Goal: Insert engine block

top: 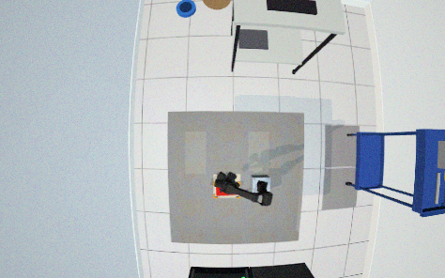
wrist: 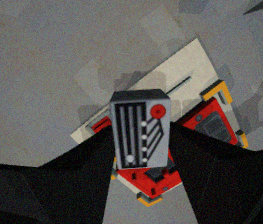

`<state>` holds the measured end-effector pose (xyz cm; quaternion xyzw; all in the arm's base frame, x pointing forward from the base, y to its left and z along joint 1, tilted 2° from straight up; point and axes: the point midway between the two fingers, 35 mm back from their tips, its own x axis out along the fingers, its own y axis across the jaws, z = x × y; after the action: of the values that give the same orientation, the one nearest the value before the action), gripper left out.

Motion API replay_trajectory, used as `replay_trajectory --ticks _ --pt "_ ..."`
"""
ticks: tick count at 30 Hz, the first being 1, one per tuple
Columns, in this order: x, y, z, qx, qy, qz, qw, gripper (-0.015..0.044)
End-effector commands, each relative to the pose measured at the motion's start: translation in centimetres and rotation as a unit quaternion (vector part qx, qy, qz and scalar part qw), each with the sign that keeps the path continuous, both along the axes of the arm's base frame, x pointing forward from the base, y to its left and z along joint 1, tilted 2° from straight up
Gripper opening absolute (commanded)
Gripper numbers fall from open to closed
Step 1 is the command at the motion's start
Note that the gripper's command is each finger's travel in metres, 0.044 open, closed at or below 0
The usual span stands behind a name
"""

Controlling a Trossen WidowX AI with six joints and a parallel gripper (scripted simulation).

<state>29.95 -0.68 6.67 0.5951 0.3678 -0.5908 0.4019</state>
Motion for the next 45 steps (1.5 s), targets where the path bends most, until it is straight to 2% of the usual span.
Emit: replay_trajectory --ticks 1,12,23,34,45 --pt "0.4 0.8 -0.4 0.0 0.002 0.069 0.998 0.0" --pt "1.2 3.1 -1.3 -0.006 0.008 0.257 0.966 0.0" --pt "1.6 5.6 -2.4 -0.012 0.015 0.434 0.901 0.0" --pt "2.0 8.0 -3.3 -0.017 0.019 0.596 0.803 0.0" --pt "2.3 10.5 -4.3 -0.021 0.023 0.737 0.675 0.0"
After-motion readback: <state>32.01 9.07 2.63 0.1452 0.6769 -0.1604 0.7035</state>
